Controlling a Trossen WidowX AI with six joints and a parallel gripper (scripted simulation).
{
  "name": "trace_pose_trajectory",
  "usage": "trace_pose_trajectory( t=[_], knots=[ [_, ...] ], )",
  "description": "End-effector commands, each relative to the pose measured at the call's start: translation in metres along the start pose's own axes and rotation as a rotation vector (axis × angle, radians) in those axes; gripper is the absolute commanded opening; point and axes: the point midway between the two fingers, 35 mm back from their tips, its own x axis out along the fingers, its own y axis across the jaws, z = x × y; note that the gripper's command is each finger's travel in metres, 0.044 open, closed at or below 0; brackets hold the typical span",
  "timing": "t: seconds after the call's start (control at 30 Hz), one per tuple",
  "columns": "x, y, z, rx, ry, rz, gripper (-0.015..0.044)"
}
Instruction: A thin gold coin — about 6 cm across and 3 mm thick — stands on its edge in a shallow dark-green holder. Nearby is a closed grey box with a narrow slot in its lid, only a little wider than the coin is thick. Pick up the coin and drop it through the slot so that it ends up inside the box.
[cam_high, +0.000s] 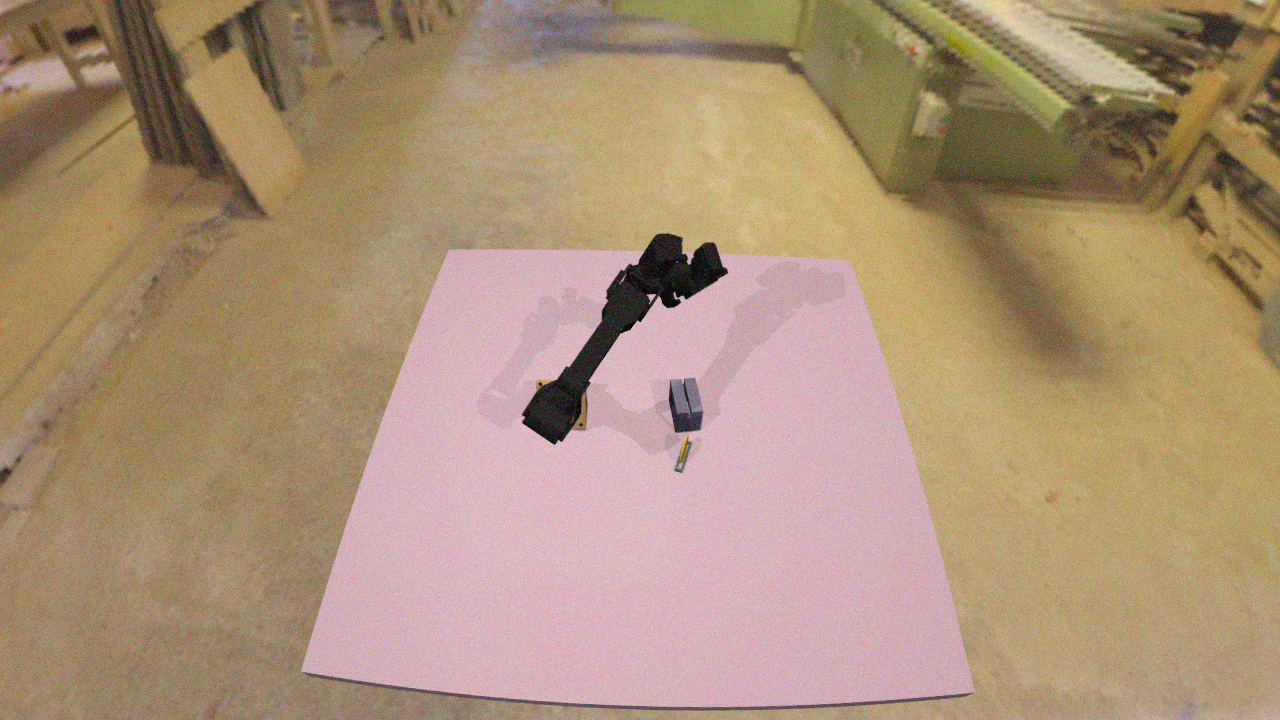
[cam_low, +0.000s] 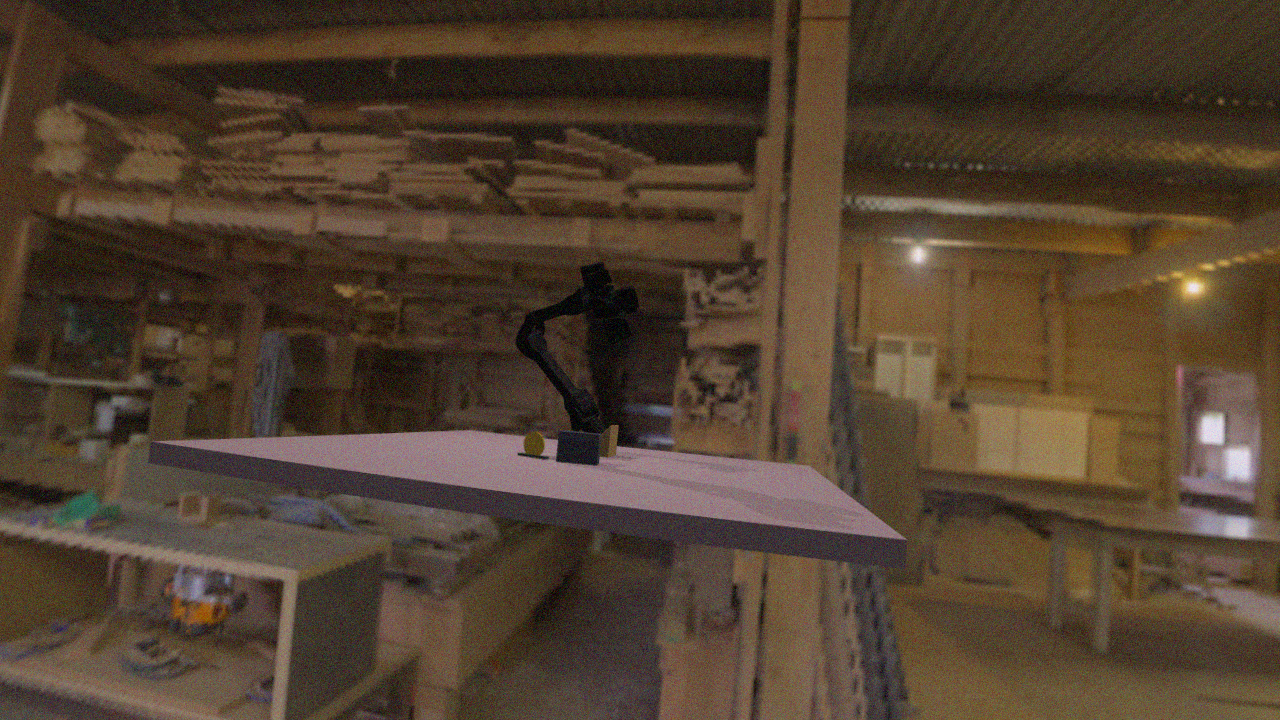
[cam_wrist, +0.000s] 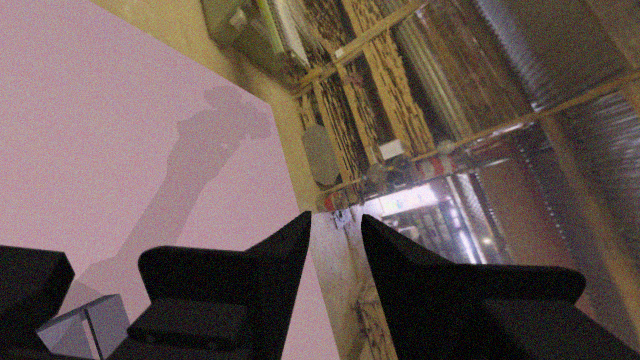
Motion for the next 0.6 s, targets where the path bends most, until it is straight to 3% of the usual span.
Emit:
trace_pose_trajectory(
  t=[0.0, 0.27, 0.57],
  knots=[
    [0.024, 0.039, -0.064, 0.048, 0.182, 0.26, 0.0161],
    [0.016, 0.087, -0.14, 0.111, 0.399, 0.559, 0.0161],
    [-0.027, 0.128, -0.219, 0.181, 0.66, 0.885, 0.0161]
  ],
)
